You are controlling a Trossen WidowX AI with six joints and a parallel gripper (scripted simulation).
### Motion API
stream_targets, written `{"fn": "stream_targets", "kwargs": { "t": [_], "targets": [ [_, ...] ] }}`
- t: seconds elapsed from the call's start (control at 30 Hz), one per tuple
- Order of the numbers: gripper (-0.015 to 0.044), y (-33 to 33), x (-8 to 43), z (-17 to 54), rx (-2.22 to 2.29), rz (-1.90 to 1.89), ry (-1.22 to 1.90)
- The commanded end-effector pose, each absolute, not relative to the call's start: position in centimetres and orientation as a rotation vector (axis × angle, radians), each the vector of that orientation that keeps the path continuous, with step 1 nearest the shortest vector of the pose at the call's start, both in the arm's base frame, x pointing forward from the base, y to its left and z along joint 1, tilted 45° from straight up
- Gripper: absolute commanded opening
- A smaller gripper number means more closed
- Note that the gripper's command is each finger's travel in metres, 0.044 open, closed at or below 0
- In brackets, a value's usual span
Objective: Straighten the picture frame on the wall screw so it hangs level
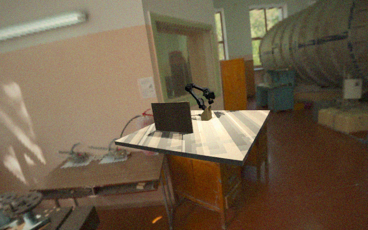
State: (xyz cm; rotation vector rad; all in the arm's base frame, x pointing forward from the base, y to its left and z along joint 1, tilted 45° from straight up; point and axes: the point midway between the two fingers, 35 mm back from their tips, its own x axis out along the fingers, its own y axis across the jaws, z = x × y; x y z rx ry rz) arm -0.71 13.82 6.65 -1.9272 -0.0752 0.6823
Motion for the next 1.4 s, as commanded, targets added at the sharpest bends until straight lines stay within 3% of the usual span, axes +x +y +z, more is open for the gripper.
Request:
{"fn": "stream_targets", "kwargs": {
  "t": [0.0,0.17,0.43,0.7,1.03,1.37],
  "targets": [
    [0.0374,13.8,-0.7,6.6,-1.92,0.682,-0.058],
    [0.026,13.1,1.0,5.5,-1.757,0.656,0.307],
    [0.026,12.2,3.7,3.9,-1.382,0.593,0.802],
    [0.026,12.5,6.0,3.2,-0.904,0.527,1.098],
    [0.026,13.0,10.6,4.5,-0.281,0.434,1.162],
    [0.026,10.8,16.7,8.3,0.203,0.325,0.926]
  ]
}}
